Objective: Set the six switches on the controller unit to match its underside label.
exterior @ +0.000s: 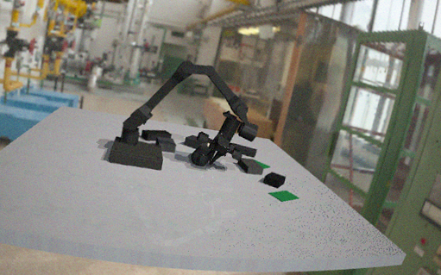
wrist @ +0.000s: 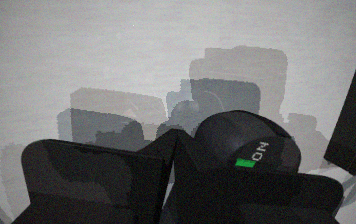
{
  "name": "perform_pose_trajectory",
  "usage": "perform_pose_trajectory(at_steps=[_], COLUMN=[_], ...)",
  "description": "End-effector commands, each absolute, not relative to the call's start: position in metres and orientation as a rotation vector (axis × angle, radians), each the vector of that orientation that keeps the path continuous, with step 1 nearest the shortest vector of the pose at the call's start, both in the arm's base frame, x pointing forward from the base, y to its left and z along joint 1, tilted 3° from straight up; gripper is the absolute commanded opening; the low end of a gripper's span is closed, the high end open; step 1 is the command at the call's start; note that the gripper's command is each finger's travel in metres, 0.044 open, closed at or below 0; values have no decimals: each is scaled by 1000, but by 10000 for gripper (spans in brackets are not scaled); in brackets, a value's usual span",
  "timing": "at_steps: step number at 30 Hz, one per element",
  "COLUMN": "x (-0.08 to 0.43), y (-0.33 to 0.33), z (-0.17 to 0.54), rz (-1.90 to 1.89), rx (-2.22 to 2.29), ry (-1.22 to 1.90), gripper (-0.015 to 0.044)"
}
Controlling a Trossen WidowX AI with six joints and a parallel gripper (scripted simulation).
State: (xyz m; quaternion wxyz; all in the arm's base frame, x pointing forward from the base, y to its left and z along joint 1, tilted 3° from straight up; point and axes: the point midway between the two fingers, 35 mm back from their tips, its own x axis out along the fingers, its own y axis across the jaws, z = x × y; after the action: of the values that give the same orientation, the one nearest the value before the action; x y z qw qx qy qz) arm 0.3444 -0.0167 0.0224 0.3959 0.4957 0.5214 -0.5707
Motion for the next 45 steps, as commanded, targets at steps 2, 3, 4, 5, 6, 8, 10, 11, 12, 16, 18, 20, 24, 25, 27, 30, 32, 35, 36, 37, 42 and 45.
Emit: perform_pose_trajectory(at_steps=[2, 3, 4, 5, 6, 8, 10, 11, 12, 16, 18, 20, 24, 25, 27, 30, 32, 35, 36, 37, 42, 45], x=[331, 330, 329, 327, 326, 324, 321, 320, 318, 331, 343, 354, 372, 374, 375, 374, 367, 349, 343, 336, 327, 327], y=[-13, -13, -12, -12, -12, -12, -11, -11, -11, -15, -16, -18, -22, -22, -22, -22, -23, -25, -26, -26, -26, -26], z=[19, 19, 19, 18, 18, 18, 18, 18, 17, 25, 36, 48, 71, 74, 75, 75, 75, 73, 73, 72, 71, 71], rz=[-1463, -1463, -1463, -1463, -1463, -1463, -1463, -1463, -1463, -1449, -1452, -1454, -1459, -1460, -1460, -1465, -1501, -1589, -1619, -1649, -1690, -1690], rx=[1248, 1248, 1248, 1247, 1247, 1247, 1247, 1247, 1247, 1257, 1255, 1253, 1250, 1249, 1249, 1255, 1303, 1417, 1455, 1493, 1544, 1544], ry=[1344, 1344, 1344, 1344, 1344, 1345, 1345, 1345, 1345, 1323, 1327, 1331, 1340, 1341, 1341, 1338, 1317, 1263, 1244, 1225, 1197, 1197], gripper=[0, 0, 0, 0, 0, 0, 0, 0, 0, 0, 0, 0, 0, 0, 0, 0, 0, 0, 0, 0, 0, 0])
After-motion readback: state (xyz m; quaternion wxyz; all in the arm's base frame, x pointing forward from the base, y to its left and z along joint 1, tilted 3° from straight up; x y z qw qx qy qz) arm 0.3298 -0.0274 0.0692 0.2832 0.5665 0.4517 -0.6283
